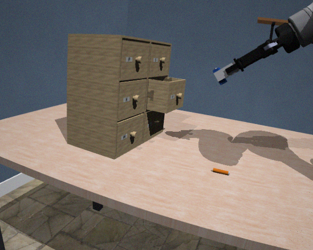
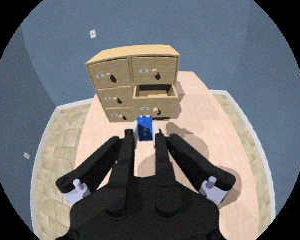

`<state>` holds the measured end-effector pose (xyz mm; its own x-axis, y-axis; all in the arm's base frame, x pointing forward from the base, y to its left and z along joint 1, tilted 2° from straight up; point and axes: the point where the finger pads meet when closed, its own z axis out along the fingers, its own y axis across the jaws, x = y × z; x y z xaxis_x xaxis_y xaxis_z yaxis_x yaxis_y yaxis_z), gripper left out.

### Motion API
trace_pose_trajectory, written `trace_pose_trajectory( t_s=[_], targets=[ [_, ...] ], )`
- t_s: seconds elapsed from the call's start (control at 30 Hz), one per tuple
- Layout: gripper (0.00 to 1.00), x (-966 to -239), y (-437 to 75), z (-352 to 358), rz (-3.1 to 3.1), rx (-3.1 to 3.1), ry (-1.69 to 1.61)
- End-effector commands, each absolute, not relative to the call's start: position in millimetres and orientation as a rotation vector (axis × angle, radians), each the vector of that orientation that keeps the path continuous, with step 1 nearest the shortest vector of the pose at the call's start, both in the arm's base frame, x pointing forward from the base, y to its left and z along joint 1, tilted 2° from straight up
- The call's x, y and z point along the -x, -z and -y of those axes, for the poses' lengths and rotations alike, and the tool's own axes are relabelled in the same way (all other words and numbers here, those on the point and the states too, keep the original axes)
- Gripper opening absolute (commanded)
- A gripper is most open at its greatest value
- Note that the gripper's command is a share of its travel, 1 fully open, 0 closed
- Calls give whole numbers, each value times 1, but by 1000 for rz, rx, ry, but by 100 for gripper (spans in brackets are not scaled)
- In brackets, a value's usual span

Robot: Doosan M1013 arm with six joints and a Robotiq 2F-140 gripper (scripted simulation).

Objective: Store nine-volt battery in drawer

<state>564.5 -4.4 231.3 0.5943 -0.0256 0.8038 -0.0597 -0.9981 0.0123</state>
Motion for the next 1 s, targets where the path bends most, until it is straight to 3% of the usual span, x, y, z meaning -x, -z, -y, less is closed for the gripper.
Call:
trace_pose_trajectory(
  t_s=[0.0, 0.97],
  targets=[
    [14, -564, -230, 4, 90, -2744, -1400],
    [14, -562, -229, 3, 82, -2649, -1570]
  ],
)
